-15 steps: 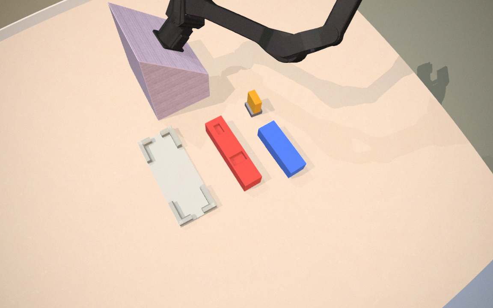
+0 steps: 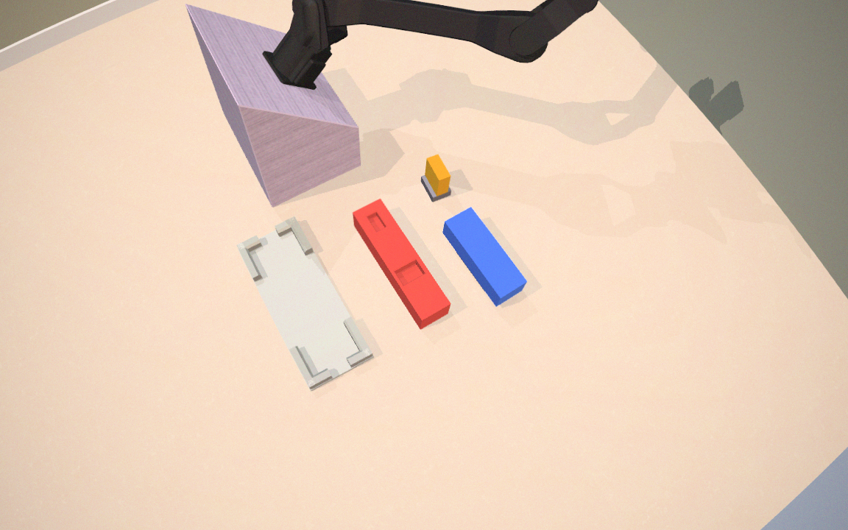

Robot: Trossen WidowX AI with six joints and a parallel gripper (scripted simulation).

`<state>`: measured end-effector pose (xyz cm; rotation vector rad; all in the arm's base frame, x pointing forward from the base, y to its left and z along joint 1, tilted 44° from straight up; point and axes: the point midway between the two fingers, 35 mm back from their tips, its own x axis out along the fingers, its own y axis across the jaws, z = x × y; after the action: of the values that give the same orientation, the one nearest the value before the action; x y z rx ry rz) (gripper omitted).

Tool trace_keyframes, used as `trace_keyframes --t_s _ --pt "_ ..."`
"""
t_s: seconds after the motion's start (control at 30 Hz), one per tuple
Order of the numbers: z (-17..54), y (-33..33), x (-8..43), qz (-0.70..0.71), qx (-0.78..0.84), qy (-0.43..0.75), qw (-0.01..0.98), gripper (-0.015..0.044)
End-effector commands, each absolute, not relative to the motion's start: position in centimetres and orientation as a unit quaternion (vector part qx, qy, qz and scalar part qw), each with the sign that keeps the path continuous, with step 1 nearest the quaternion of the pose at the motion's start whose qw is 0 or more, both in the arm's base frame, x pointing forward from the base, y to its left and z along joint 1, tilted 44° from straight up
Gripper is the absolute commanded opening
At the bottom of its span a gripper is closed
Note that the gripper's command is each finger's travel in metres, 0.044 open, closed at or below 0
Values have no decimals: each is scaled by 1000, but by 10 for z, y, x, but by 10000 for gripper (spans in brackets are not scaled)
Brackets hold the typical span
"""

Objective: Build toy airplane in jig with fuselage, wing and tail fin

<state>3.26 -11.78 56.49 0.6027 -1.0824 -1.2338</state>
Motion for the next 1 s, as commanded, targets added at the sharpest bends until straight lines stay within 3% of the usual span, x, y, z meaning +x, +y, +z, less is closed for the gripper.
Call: trace_keyframes --t_s 0.0,0.23,0.47,0.73,0.97 --pt "541 -155 0 -533 328 -433 648 440" --pt "491 -220 -9 -512 416 -346 667 440" --pt "432 -273 22 -480 480 -226 699 440" --pt "342 -306 105 -397 523 -25 754 440" --pt "259 -287 191 -286 516 162 791 440"
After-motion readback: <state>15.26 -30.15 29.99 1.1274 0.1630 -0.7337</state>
